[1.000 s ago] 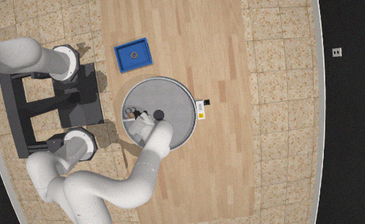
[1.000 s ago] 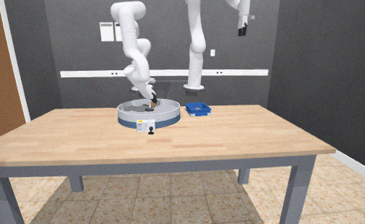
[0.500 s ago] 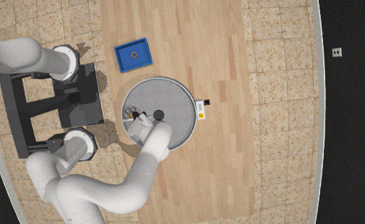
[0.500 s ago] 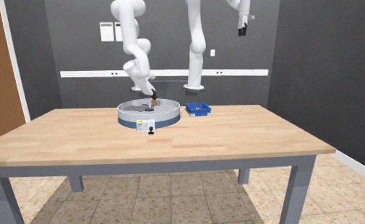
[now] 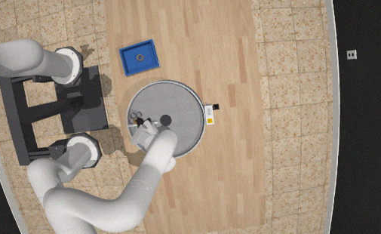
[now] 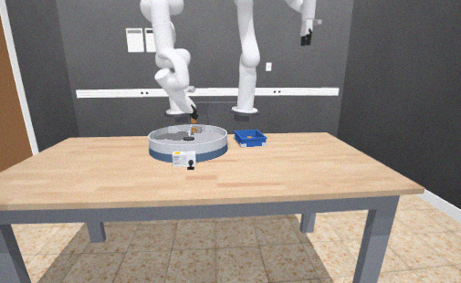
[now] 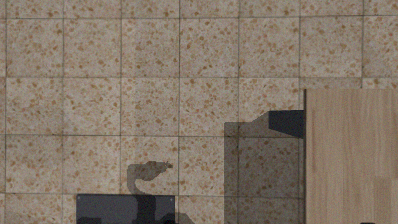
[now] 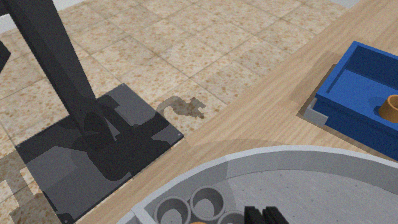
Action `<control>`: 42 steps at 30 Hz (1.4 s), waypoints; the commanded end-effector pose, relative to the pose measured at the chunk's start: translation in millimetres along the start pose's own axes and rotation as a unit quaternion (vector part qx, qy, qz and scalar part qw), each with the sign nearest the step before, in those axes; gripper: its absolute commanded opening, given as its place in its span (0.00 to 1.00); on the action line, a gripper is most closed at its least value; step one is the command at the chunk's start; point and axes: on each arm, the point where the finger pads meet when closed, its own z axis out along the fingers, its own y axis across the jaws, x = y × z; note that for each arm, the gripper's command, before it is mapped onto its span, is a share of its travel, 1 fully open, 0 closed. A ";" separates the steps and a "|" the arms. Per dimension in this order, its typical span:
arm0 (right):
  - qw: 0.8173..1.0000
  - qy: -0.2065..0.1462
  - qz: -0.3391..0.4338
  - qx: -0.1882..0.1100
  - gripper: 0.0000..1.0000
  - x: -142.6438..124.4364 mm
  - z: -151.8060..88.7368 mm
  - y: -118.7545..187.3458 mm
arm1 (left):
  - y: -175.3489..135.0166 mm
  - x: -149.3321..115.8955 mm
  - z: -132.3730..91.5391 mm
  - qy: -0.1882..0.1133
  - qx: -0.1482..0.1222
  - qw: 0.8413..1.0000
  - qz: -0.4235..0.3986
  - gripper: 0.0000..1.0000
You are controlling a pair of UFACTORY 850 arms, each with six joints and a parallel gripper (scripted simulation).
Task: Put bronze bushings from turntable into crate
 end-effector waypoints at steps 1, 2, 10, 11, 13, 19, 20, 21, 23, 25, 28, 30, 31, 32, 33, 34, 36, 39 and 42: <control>1.000 0.000 0.000 -0.001 0.00 0.1 -1.0 0.7 | 0.0 0.5 -1.0 0.001 0.000 1.000 0.000 1.00; 1.000 0.000 0.000 -0.001 0.00 0.1 -1.0 0.7 | 0.0 0.5 -1.0 0.001 0.000 1.000 0.000 1.00; 1.000 0.000 0.000 -0.001 0.00 0.5 -0.7 1.1 | 0.0 0.5 -1.0 0.001 0.000 1.000 0.000 1.00; 1.000 0.000 0.000 -0.001 0.00 0.9 -0.3 1.6 | 0.0 0.5 -1.0 0.001 0.000 1.000 0.000 1.00; 1.000 0.000 0.000 -0.001 0.00 0.9 -0.3 1.6 | 0.0 0.5 -1.0 0.001 0.000 1.000 0.000 1.00; 1.000 0.000 0.000 -0.001 0.00 10.5 7.6 12.3 | 0.0 0.5 -1.0 0.001 0.000 1.000 0.000 1.00; 1.000 0.000 0.000 -0.001 0.00 13.4 10.0 15.6 | 0.0 0.5 -1.0 0.001 0.000 1.000 0.000 1.00; 1.000 0.000 -0.001 -0.001 0.00 16.8 12.8 19.4 | 0.0 0.5 -1.0 0.001 0.000 1.000 0.000 1.00; 1.000 0.000 -0.001 -0.001 0.00 24.7 19.4 28.2 | 0.0 0.5 -1.0 0.001 0.000 1.000 0.000 1.00; 1.000 0.000 -0.001 -0.001 0.00 34.2 27.2 38.8 | 0.0 0.5 -1.0 0.001 0.000 1.000 0.000 1.00; 1.000 0.000 -0.001 -0.001 0.00 51.0 41.1 57.7 | 0.0 0.5 -1.0 0.001 0.000 1.000 0.000 1.00; 1.000 0.000 -0.001 -0.001 0.00 51.0 41.1 57.7 | 0.0 0.5 -1.0 0.001 0.000 1.000 0.000 1.00; 1.000 0.000 -0.001 -0.001 0.00 57.2 46.2 64.6 | 0.0 0.5 -1.0 0.001 0.000 1.000 0.000 1.00; 1.000 0.000 -0.001 -0.001 0.00 63.6 51.5 71.8 | 0.0 0.5 -1.0 0.001 0.000 1.000 0.000 1.00; 1.000 0.000 -0.001 -0.001 0.00 70.3 57.1 79.3 | 0.0 0.5 -1.0 0.001 0.000 1.000 0.000 1.00; 1.000 0.000 -0.001 -0.001 0.00 77.1 62.7 87.0 | 0.0 0.5 -1.0 0.001 0.000 1.000 0.000 1.00; 1.000 0.000 -0.001 -0.001 0.00 87.9 71.7 99.1 | 0.0 0.5 -1.0 0.001 0.000 1.000 0.000 1.00; 1.000 0.000 -0.001 -0.001 0.00 105.5 86.2 118.8 | 0.0 0.5 -1.0 0.001 0.000 1.000 0.000 1.00; 1.000 0.000 -0.001 -0.001 0.00 122.9 100.5 138.3 | 0.0 0.5 -1.0 0.001 0.000 1.000 0.000 1.00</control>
